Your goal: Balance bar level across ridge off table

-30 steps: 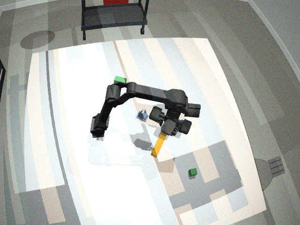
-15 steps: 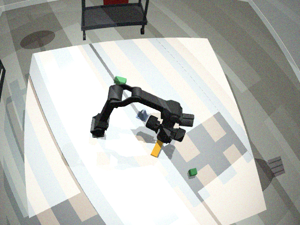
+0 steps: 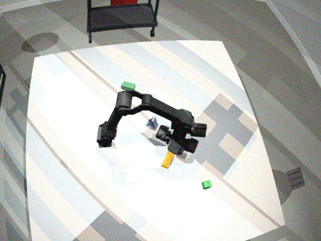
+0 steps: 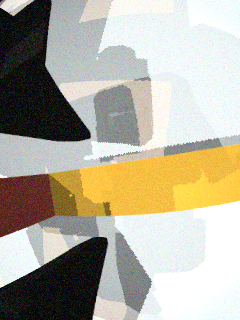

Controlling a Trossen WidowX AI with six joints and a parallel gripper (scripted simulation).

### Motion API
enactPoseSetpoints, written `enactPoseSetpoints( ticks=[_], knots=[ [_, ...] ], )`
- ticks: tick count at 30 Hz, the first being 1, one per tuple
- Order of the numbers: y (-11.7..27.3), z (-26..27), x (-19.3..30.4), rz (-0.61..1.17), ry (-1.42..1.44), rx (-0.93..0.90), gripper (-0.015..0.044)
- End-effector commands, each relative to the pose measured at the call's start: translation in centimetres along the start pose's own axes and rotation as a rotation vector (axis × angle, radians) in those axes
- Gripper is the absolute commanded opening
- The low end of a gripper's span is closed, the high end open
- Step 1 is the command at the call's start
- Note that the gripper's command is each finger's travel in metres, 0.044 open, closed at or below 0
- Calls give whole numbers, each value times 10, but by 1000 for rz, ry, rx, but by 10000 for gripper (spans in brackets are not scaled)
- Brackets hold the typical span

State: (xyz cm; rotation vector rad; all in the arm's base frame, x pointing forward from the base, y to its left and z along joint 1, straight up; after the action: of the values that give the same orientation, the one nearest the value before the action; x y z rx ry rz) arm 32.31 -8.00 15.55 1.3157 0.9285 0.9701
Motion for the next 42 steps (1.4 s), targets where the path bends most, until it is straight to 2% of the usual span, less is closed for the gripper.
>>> enactPoseSetpoints(
  ticks=[1,22,29,35,39,42],
  knots=[
    [-10,-1,0,3,-3,12,315],
    [-16,-1,0,3,-3,12,315],
    [-15,-1,0,-1,0,10,131],
    [-15,-1,0,-1,0,10,91],
    [-9,0,0,-1,0,10,0],
    [-1,2,0,-1,0,10,0]
  ],
)
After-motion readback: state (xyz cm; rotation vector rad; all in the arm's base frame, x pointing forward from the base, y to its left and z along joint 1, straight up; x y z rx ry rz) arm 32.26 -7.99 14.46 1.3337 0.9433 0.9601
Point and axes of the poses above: the point midway between the two fingers, 35 mm back from their tips, its own y axis back along the fingers, its own z axis across the jaws, x = y × z, the point moved 9 cm from there along y, back along the fingers, and after that the axes turned 15 degrees about y, right-handed, at the moved point
